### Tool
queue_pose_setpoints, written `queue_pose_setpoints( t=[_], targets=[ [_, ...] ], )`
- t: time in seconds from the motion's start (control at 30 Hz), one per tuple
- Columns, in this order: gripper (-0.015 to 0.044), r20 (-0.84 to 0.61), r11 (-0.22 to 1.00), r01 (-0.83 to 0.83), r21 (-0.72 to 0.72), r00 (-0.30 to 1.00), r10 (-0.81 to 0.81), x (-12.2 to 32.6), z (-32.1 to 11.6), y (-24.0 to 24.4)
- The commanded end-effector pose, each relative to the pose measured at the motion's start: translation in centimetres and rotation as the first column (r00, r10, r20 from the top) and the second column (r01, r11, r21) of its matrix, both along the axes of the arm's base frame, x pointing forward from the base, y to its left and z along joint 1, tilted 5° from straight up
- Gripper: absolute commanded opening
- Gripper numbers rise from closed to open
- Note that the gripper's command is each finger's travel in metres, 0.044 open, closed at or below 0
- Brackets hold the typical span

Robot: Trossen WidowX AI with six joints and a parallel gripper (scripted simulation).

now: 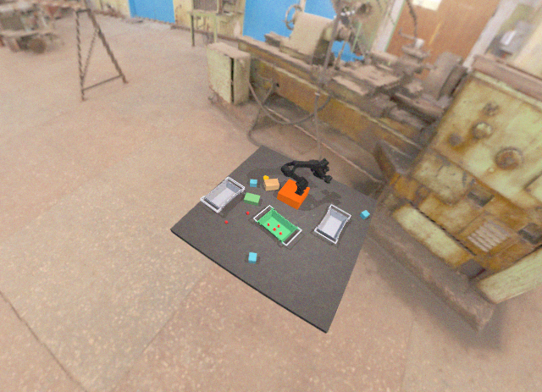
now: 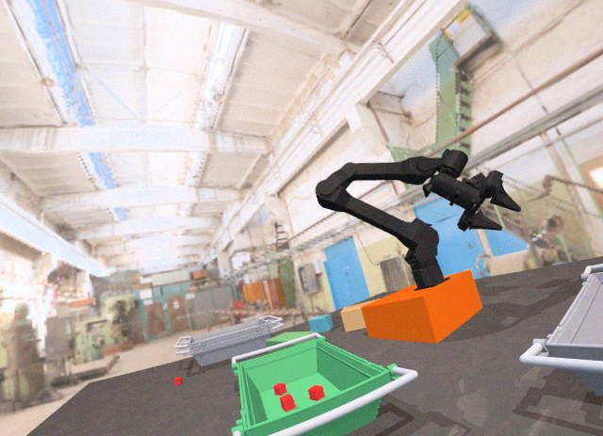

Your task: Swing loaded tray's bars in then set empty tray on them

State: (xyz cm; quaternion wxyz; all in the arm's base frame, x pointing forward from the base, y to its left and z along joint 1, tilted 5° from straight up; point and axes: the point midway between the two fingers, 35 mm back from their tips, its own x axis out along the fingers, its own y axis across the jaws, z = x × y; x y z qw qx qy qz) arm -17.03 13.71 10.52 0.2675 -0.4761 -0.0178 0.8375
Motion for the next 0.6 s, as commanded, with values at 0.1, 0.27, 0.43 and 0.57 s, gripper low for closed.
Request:
queue_pose_setpoints(
  t=[0.1, 0.27, 0.43, 0.57],
  targets=[
    [0.0295, 0.0, 1.0, 0.0, 0.0, 1.0, 0.0, 0.0, 0.0, 0.0],
    [0.0164, 0.0, 1.0, 0.0, 0.0, 1.0, 0.0, -0.1, 1.0, 0.1],
    [0.0082, 0.0, 1.0, 0.0, 0.0, 1.0, 0.0, 0.0, 5.4, 0.5],
    [0.0082, 0.04, 1.0, 0.022, 0.003, 0.999, -0.022, 0.6, 2.6, 1.3]
  ],
)
